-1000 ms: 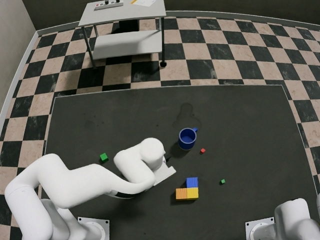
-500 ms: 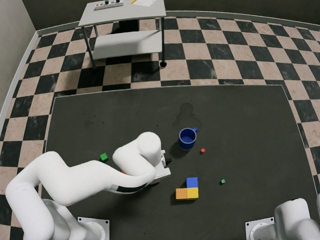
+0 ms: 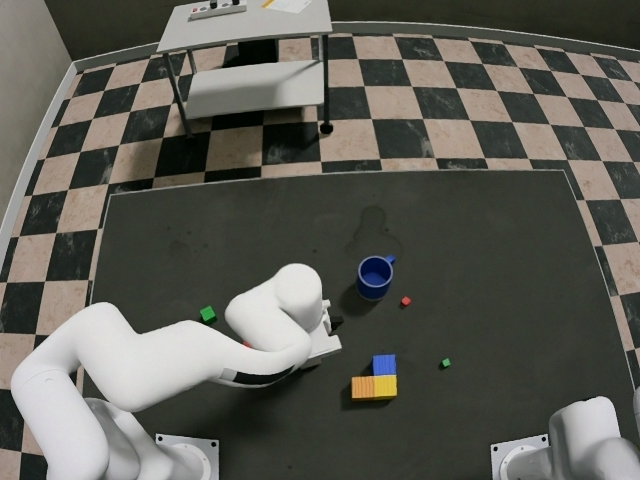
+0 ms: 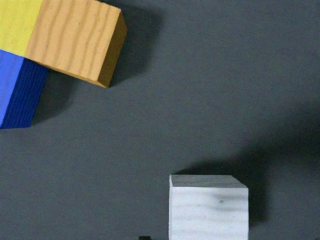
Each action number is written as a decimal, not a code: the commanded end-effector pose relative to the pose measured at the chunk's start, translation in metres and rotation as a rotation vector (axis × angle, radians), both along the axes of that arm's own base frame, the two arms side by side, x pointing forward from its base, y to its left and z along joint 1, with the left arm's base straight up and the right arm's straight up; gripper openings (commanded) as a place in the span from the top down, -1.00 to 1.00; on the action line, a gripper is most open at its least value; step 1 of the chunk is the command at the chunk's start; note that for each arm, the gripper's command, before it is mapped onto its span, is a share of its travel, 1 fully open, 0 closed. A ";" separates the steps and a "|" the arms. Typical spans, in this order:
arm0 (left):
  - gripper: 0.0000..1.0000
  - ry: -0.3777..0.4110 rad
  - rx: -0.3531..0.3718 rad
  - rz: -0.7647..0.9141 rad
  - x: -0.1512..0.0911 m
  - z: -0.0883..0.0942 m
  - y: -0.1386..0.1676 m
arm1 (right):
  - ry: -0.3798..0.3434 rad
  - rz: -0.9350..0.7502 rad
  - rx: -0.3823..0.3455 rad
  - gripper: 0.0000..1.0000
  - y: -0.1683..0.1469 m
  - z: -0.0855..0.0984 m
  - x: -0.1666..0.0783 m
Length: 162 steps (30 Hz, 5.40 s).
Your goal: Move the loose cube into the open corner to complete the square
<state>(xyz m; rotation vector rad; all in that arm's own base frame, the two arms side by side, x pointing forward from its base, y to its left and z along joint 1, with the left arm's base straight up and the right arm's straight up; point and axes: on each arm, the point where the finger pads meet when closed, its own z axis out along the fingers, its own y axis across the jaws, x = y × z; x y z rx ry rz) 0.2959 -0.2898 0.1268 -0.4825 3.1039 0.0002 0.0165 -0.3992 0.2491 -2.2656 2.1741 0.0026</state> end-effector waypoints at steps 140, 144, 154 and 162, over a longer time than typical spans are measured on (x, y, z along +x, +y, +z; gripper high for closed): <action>-0.59 -0.001 -0.002 0.000 0.001 -0.102 0.000 | 0.000 0.000 -0.002 -1.00 0.000 0.001 0.000; -0.59 -0.001 -0.002 0.000 0.001 -0.102 0.000 | 0.000 0.000 -0.002 -1.00 0.000 0.001 0.000; 1.00 -0.001 -0.002 0.000 0.001 -0.102 0.000 | 0.000 0.000 -0.002 -1.00 0.000 0.001 0.000; 1.00 -0.001 -0.002 0.000 0.001 -0.102 0.000 | 0.000 0.000 -0.002 -1.00 0.000 0.001 0.000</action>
